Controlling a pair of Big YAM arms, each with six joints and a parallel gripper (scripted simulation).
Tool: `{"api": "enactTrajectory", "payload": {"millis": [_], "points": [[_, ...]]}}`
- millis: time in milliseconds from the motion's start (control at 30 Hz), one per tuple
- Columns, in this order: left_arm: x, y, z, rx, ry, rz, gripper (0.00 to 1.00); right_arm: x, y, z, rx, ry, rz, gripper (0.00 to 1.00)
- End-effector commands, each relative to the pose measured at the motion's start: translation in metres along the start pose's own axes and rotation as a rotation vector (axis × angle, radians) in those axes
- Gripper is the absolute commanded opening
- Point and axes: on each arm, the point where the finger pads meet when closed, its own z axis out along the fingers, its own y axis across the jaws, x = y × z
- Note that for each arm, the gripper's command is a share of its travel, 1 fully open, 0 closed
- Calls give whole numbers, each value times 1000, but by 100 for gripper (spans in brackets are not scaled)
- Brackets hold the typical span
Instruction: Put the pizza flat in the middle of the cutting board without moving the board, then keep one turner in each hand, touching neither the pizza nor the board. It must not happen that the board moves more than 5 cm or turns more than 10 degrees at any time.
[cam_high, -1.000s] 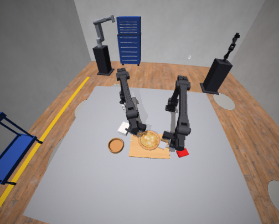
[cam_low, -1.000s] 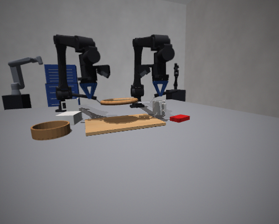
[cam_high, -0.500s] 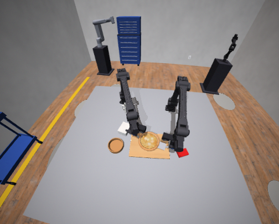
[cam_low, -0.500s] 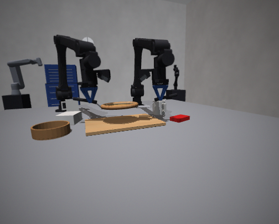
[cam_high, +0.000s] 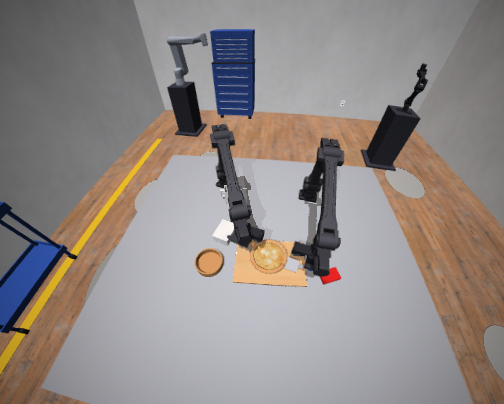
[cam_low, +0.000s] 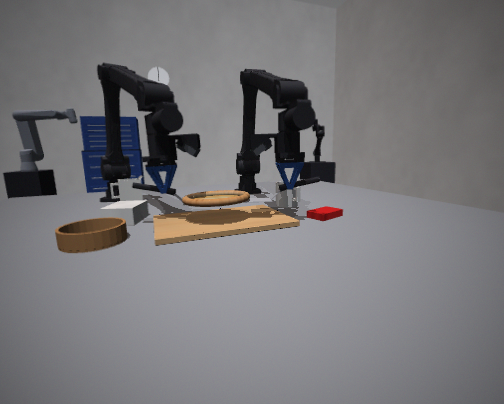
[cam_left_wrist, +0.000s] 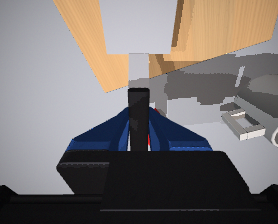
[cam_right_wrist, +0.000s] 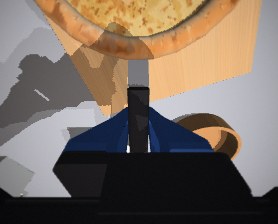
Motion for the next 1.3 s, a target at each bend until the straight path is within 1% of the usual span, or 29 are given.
{"api": "enactTrajectory", "payload": {"millis": [0, 67, 133, 200, 233, 267, 333, 367, 400, 433, 500, 567, 667, 733, 767, 800, 833, 900, 933, 967, 1000, 1067, 1133, 1200, 1233, 1267], "points": [[-2, 7, 3, -21, 8, -9, 6, -5, 1, 7, 7, -10, -2, 6], [-3, 7, 8, -17, 1, -5, 6, -8, -1, 7, 13, -15, 0, 6], [1, 5, 13, -13, -5, 1, 6, -7, 0, 6, 19, -19, -3, 6], [5, 4, 16, -11, -7, 1, 6, -10, -6, -3, 41, -34, -2, 6], [5, 4, 17, -12, -7, -1, 6, -9, -5, 7, 28, -24, 0, 6], [2, 5, 12, -25, -3, -11, 6, -5, 0, 14, 15, -15, 4, 6], [1, 12, -2, -60, 16, -13, 6, -10, -4, 17, 19, -21, 3, 6], [0, 12, -1, -61, 17, -12, 6, -6, 1, 21, 11, -14, 1, 6], [1, 6, 15, -33, 2, -10, 6, -7, 1, 15, 22, -22, 2, 6], [0, 4, 18, -23, 0, -10, 6, -14, -10, -5, 58, -49, -8, 6], [0, 4, 18, -23, 0, -10, 6, -14, -10, -5, 58, -49, -8, 6], [-2, 6, 28, -19, 1, -13, 6, -4, 3, 32, 4, -6, 0, 6], [1, 4, 35, -10, 2, -9, 6, -7, 0, 33, 12, -11, -2, 6], [5, 2, 39, -7, -3, -1, 6, -6, 1, 30, 19, -15, -3, 6], [5, 2, 41, -7, -3, -1, 6, -9, -5, 25, 33, -25, -3, 6], [5, 2, 42, -8, -3, 0, 6, -14, -14, 5, 66, -50, -5, 6], [5, 3, 37, -21, 2, -14, 6, -14, -15, 3, 70, -54, -4, 6], [4, 12, 22, -58, 21, -19, 6, -17, -12, 4, 65, -55, 3, 6], [-1, 9, 26, -51, 22, -12, 6, -17, -12, 4, 65, -54, -7, 6], [0, 12, 22, -58, 19, -7, 6, -15, -11, 6, 62, -52, -6, 6], [1, 9, 23, -42, 13, -3, 6, -14, -12, 5, 63, -53, -6, 6], [1, 9, 23, -42, 13, -3, 6, -14, -12, 5, 63, -53, -6, 6], [-2, 4, 45, -14, 8, -4, 6, -14, -13, 5, 64, -53, -7, 6], [-3, 3, 43, -14, 8, -5, 6, -14, -11, 6, 61, -52, -5, 6], [-4, 2, 40, 5, 8, -1, 6, -14, -12, 6, 63, -53, -6, 6], [-3, 7, 37, -6, 12, -4, 6, -14, -12, 6, 63, -52, -6, 6]]}}
